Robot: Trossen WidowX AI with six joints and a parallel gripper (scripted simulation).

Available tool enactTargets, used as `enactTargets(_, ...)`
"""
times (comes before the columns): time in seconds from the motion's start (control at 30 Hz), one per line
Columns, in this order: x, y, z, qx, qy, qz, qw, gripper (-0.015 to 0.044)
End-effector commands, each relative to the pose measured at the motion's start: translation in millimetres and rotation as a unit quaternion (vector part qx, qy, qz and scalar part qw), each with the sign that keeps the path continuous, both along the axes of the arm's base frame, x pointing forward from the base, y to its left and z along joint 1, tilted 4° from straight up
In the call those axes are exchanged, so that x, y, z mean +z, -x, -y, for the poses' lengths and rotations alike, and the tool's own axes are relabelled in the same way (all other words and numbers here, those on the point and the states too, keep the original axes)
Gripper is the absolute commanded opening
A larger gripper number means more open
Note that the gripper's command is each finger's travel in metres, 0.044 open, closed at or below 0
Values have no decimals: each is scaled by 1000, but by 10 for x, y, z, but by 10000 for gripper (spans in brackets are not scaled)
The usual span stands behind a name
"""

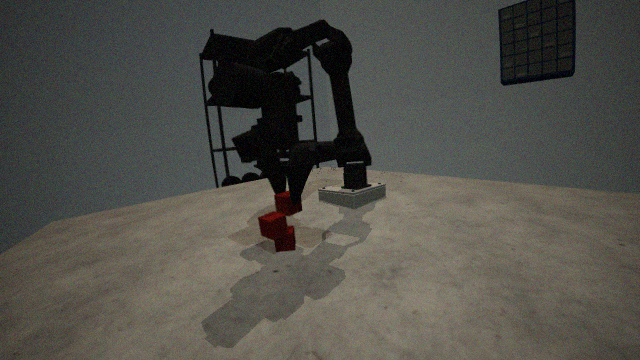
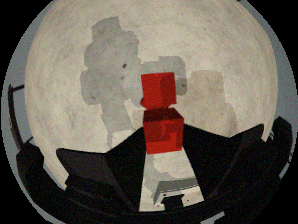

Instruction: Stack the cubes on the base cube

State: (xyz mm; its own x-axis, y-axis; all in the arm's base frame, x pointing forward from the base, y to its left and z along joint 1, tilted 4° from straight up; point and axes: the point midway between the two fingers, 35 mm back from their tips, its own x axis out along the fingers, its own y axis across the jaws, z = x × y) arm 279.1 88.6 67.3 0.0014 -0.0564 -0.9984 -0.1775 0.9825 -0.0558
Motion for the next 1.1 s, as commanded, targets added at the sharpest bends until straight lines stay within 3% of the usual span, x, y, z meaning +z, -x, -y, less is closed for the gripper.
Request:
enactTargets(0.0, -97, 8, 9, 0, 0, -3, 1000, 105)
enactTargets(1.07, -269, 5, 18, -4, -1, -2, 1000, 105)
